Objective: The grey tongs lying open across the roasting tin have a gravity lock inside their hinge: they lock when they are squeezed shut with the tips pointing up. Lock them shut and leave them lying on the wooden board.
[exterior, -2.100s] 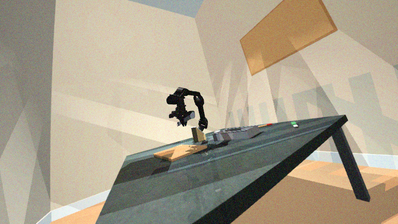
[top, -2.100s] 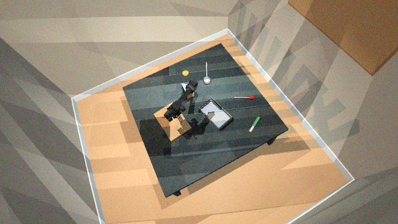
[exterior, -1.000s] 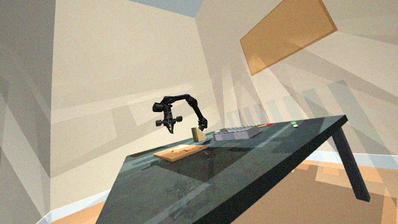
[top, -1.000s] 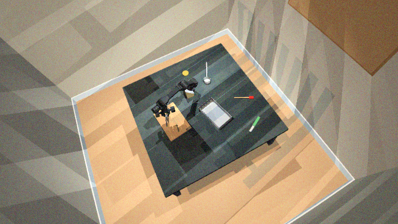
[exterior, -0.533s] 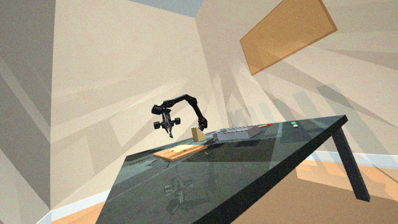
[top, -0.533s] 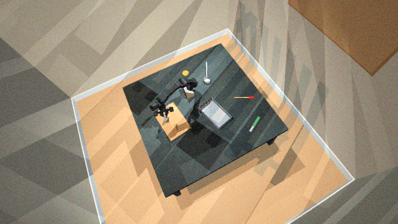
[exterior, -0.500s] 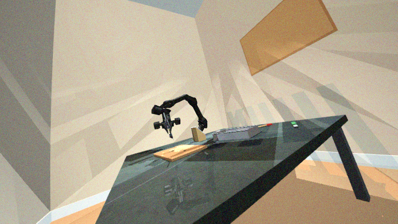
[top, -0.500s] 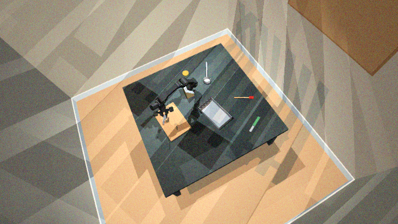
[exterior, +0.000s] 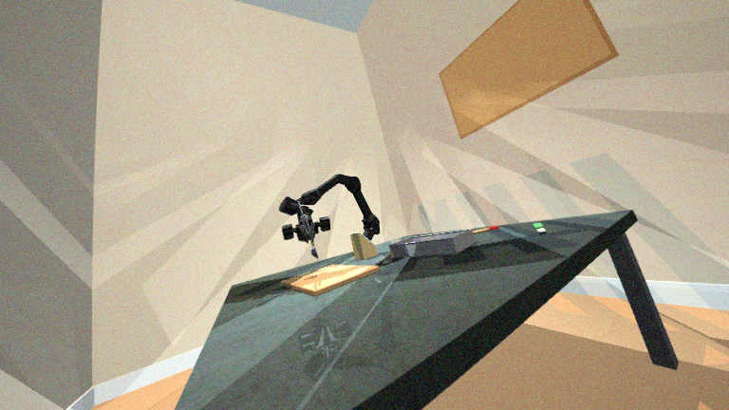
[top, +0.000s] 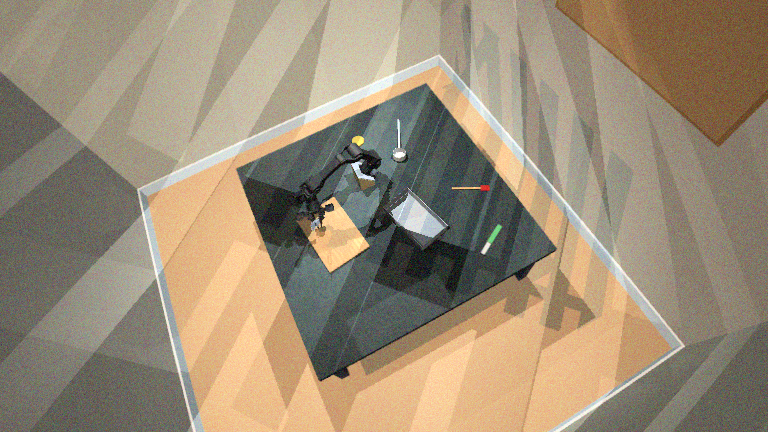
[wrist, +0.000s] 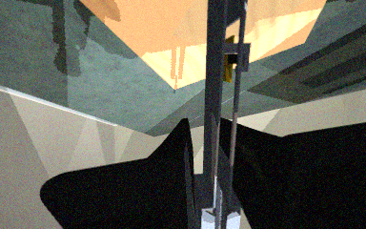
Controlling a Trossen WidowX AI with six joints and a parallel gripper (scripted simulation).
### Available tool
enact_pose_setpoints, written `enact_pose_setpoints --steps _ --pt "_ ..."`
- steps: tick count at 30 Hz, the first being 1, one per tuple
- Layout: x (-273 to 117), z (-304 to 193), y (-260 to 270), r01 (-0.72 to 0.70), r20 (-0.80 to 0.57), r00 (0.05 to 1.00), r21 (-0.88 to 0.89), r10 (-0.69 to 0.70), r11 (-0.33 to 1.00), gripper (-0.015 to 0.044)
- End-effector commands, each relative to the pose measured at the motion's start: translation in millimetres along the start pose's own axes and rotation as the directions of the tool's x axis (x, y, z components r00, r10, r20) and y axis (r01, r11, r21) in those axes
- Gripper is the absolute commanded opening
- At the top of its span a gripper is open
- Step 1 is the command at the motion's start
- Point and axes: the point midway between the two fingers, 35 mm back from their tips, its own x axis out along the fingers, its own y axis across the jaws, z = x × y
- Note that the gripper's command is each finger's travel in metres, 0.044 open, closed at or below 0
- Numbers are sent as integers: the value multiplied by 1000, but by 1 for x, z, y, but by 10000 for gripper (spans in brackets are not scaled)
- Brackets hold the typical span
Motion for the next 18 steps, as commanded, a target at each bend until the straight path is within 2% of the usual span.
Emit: enact_pose_setpoints --steps 1,18 --pt "-8 -3 -3 2 -80 997 -8 -3 1000 -150" --pt "-30 8 -28 46 -356 933 -47 -60 998 -150"
